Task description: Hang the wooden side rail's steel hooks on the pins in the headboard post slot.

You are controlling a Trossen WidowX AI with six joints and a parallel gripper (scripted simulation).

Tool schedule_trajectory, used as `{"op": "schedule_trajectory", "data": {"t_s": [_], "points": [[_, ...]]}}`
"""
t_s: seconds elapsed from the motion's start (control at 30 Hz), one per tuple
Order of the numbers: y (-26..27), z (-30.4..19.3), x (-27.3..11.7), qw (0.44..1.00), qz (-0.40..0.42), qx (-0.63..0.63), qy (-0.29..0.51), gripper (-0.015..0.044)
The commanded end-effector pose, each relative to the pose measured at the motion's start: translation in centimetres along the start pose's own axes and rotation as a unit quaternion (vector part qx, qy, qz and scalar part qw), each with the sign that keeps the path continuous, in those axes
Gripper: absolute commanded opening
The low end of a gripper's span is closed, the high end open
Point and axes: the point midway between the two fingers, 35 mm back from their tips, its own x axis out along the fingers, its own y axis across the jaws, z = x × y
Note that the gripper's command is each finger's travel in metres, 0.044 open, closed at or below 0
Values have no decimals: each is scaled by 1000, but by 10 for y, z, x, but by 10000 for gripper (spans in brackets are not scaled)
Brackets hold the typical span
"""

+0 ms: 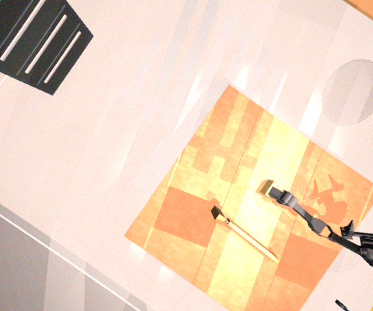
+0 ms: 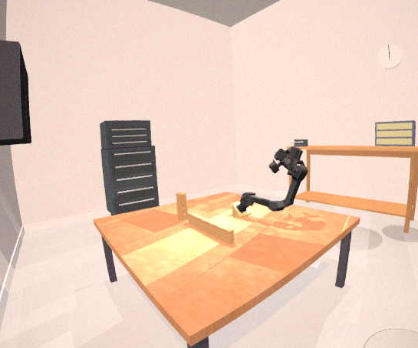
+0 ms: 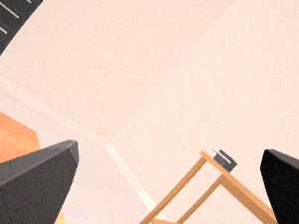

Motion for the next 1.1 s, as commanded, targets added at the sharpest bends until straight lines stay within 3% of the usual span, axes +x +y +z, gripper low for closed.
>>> {"op": "schedule_trajectory", "data": {"t_s": [0.0,0.53,0.83,1.07], "points": [[0,1,1,1000,1,0,-1,426],[48,126,116,984,126,30,-124,440],[115,182,179,967,195,70,-148,440],[167,209,205,951,244,95,-165,440]]}}
